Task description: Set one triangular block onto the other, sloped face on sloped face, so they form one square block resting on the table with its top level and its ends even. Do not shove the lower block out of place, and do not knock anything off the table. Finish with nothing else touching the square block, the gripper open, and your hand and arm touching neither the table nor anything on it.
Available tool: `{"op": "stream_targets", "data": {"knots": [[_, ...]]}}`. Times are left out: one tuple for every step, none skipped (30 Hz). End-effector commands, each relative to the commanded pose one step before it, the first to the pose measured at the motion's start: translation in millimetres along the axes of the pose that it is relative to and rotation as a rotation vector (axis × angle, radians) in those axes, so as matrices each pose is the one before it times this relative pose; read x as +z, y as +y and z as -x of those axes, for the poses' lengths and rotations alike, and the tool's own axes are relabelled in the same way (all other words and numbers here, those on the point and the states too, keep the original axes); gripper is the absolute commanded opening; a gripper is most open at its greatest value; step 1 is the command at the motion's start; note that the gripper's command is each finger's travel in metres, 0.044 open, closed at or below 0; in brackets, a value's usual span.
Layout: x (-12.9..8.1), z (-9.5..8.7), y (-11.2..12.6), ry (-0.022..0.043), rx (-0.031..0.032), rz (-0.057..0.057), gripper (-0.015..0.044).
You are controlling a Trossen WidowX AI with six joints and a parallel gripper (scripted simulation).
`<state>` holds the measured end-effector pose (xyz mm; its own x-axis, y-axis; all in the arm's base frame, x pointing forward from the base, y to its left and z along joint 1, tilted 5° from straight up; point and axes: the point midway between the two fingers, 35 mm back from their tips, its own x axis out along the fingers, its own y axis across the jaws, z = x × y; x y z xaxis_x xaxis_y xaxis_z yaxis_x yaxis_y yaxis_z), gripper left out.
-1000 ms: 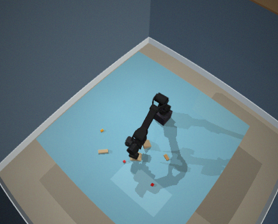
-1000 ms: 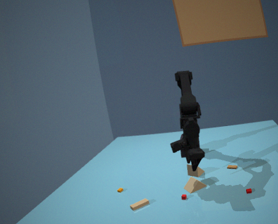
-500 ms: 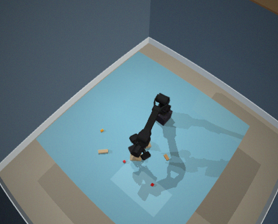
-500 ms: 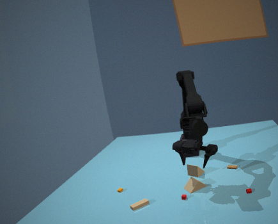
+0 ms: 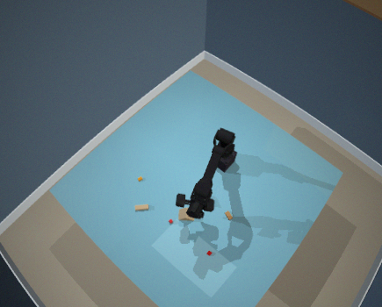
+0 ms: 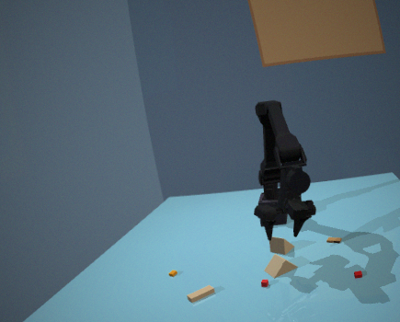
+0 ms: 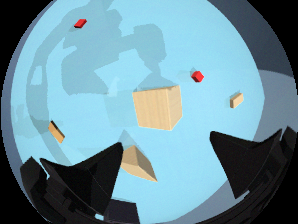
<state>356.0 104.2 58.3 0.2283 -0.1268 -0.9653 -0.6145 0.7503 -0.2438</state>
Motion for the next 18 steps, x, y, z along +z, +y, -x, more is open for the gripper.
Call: {"op": "stream_targets", "data": {"knots": [[8.32, 7.06, 10.49, 0.02966, -0.09148, 0.9103, 0.0440], [0.75, 0.45, 0.04, 0.00310, -0.00331, 0.0604, 0.0440], [0.75, 0.46, 0.00, 0.00329, -0.00316, 0.0599, 0.0440], [0.74, 0.46, -0.05, 0.00342, -0.00296, 0.0597, 0.0440], [0.73, 0.46, -0.09, 0.00357, -0.00277, 0.0607, 0.0440], [0.74, 0.48, -0.14, 0.00379, -0.00262, 0.0610, 0.0440], [0.73, 0.49, -0.19, 0.00394, -0.00243, 0.0605, 0.0440], [0.71, 0.49, -0.23, 0.00403, -0.00220, 0.0605, 0.0440], [1.02, 0.73, -0.40, 0.00610, -0.00292, 0.0625, 0.0440], [0.48, 0.36, -0.22, 0.00300, -0.00124, 0.0598, 0.0440], [0.44, 0.34, -0.24, 0.00294, -0.00103, 0.0598, 0.0440], [0.34, 0.28, -0.21, 0.00238, -0.00069, 0.0583, 0.0440], [0.16, 0.14, -0.11, 0.00119, -0.00030, 0.0199, 0.0440], [0.01, 0.01, -0.01, 0.00008, -0.00002, 0.0012, 0.0440], [0.00, 0.00, 0.00, 0.00000, 0.00000, 0.0000, 0.0440], [0.00, 0.00, 0.00, 0.00000, 0.00000, 0.0000, 0.0440], [0.00, 0.00, 0.00, 0.00000, 0.00000, 0.0000, 0.0440], [0.00, 0.00, 0.00, 0.00000, 0.00000, 0.0000, 0.0440]]}}
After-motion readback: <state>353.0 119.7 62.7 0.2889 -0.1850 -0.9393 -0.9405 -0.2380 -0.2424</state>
